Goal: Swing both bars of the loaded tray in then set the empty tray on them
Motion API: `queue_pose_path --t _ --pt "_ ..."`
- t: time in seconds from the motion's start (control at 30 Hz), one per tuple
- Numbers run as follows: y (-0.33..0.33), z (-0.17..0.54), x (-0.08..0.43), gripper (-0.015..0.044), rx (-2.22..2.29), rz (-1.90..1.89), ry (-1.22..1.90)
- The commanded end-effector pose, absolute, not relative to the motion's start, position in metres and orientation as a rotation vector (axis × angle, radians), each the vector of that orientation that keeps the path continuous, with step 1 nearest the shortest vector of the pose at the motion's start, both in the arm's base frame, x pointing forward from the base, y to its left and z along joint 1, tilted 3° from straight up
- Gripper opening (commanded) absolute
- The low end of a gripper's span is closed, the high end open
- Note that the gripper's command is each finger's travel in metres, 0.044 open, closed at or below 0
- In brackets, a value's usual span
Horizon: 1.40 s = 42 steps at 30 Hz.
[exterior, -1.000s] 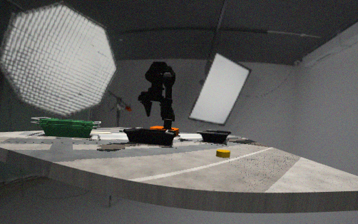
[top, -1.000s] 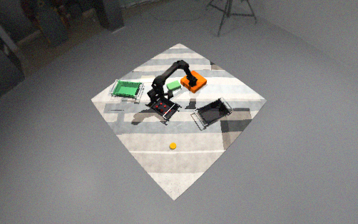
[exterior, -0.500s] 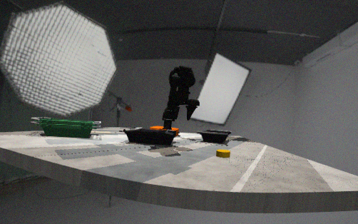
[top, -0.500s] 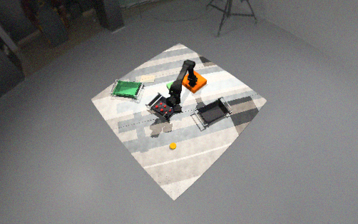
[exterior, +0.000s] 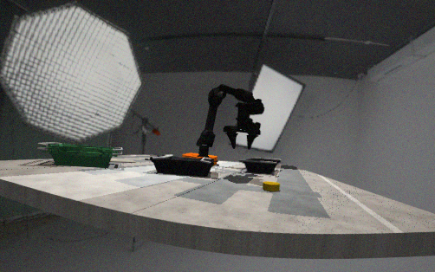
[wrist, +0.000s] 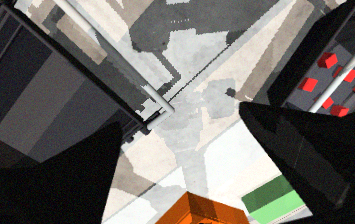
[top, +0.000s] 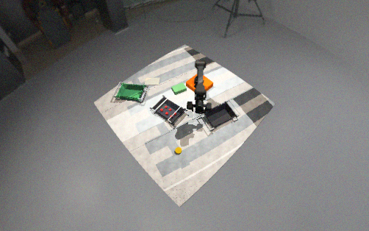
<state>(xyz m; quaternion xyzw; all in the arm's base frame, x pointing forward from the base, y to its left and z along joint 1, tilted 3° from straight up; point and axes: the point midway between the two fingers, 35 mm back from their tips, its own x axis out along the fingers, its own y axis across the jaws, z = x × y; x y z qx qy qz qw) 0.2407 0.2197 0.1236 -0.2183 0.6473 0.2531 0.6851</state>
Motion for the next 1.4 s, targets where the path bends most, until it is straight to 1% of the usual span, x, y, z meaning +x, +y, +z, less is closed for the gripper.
queue_pose_path --t 0.0,0.2,0.47,0.93,1.37 --pt "0.248 0.113 0.178 0.044 -1.135 1.155 1.171" --pt "0.262 0.107 0.133 0.044 -1.564 1.554 0.838" --pt "0.269 0.099 0.077 0.044 -2.045 1.984 0.245" --pt "0.269 0.097 0.076 0.044 -2.055 1.993 0.228" --pt "0.276 0.04 0.079 0.044 -2.055 1.993 0.228"
